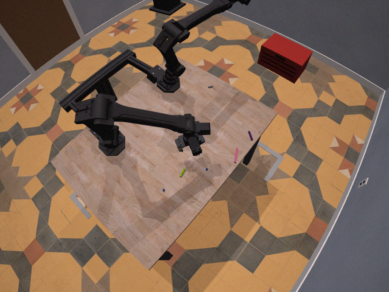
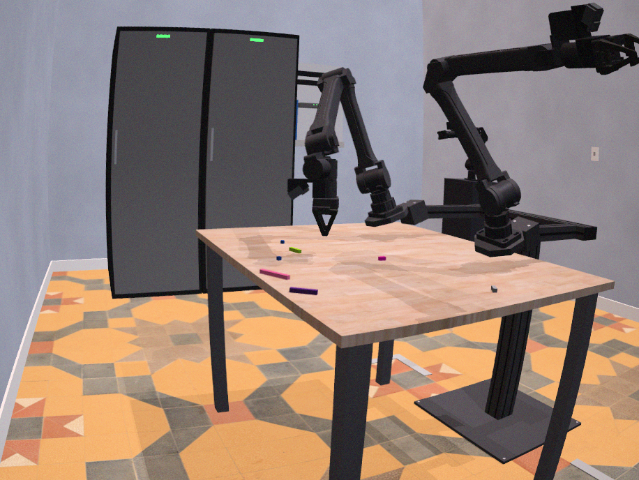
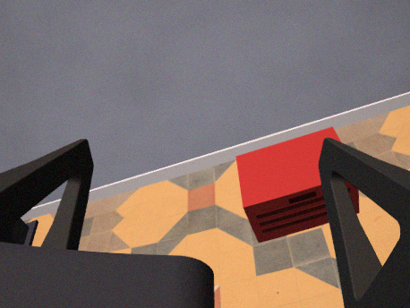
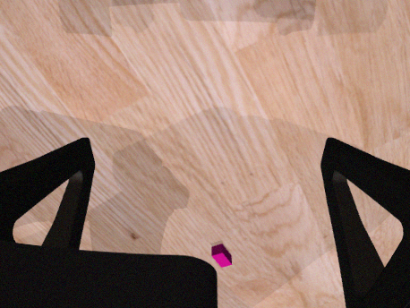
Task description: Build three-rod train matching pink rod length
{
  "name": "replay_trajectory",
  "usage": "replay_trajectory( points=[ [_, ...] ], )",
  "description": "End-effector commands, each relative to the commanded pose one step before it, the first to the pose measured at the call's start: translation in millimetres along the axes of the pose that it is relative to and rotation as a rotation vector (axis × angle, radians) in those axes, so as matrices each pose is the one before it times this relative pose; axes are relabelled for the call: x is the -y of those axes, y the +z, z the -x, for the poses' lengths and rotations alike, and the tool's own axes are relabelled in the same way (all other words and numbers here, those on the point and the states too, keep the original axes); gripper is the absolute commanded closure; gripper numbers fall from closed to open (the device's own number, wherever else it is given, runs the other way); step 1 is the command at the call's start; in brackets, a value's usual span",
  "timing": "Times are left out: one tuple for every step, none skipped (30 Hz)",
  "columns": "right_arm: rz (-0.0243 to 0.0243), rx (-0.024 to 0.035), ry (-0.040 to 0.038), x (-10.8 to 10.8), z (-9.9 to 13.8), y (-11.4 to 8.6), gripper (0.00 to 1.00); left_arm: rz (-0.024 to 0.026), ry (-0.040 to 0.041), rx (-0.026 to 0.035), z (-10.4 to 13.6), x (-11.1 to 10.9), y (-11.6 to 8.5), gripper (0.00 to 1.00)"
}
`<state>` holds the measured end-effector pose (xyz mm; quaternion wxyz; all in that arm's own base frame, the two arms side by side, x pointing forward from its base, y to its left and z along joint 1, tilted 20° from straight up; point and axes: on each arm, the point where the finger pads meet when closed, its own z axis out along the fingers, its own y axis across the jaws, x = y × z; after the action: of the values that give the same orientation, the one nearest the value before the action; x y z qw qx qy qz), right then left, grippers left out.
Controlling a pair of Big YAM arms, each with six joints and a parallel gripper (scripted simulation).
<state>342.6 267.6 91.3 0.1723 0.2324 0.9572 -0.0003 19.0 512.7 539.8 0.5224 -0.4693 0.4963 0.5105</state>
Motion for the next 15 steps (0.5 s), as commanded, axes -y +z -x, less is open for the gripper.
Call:
replay_trajectory(
  points=[
    [0.03513,0.01883,0.16604,-4.06,-2.24,-9.18,0.00,0.01746,-0.01506,0.03153,10.85,-7.20,-6.50,0.00],
    [0.00129,-0.00008,0.02460,1.14,-1.67,-0.43,0.00,0.00000,0.00000,0.00000,0.00,0.00,0.00,0.00],
    [-0.00025,-0.00002,0.02502,1.43,-1.24,0.16,0.00,0.00000,0.00000,0.00000,0.00,0.00,0.00,0.00],
    [0.00013,-0.00006,0.02504,1.42,-1.33,0.02,0.00,0.00000,0.00000,0.00000,0.00,0.00,0.00,0.00],
    [0.00000,0.00000,0.00000,0.00,0.00,0.00,0.00,0.00000,0.00000,0.00000,0.00,0.00,0.00,0.00],
    [0.00000,0.00000,0.00000,0.00,0.00,0.00,0.00,0.00000,0.00000,0.00000,0.00,0.00,0.00,0.00],
    [-0.01285,0.00098,0.02669,0.61,1.33,5.75,0.00,0.00000,0.00000,0.00000,0.00,0.00,0.00,0.00],
    [0.00150,-0.00034,0.01385,2.48,-1.38,-1.02,0.00,0.00000,0.00000,0.00000,0.00,0.00,0.00,0.00],
    [0.00456,-0.00046,0.00846,0.81,-1.21,-1.95,0.00,0.00000,0.00000,0.00000,0.00,0.00,0.00,0.00],
    [0.00388,-0.00043,0.00431,-0.20,-0.92,-1.48,0.00,0.00000,0.00000,0.00000,0.00,0.00,0.00,0.00],
    [-0.00292,0.00002,0.00202,0.53,-0.27,1.13,0.00,0.00000,0.00000,0.00000,0.00,0.00,0.00,0.00],
    [0.00721,0.00085,0.00603,-4.86,2.05,-1.72,0.00,0.00000,0.00000,0.00000,0.00,0.00,0.00,0.00],
    [0.00174,0.00090,0.00457,-1.69,1.87,-0.25,0.00,0.00000,0.00000,0.00000,0.00,0.00,0.00,0.00],
    [0.00056,0.00044,0.00212,-0.46,0.90,-0.09,0.00,0.00000,0.00000,0.00000,0.00,0.00,0.00,0.00],
    [-0.00060,-0.00013,-0.00009,0.08,-0.05,0.24,0.00,0.00000,0.00000,0.00000,0.00,0.00,0.00,0.00]
  ],
)
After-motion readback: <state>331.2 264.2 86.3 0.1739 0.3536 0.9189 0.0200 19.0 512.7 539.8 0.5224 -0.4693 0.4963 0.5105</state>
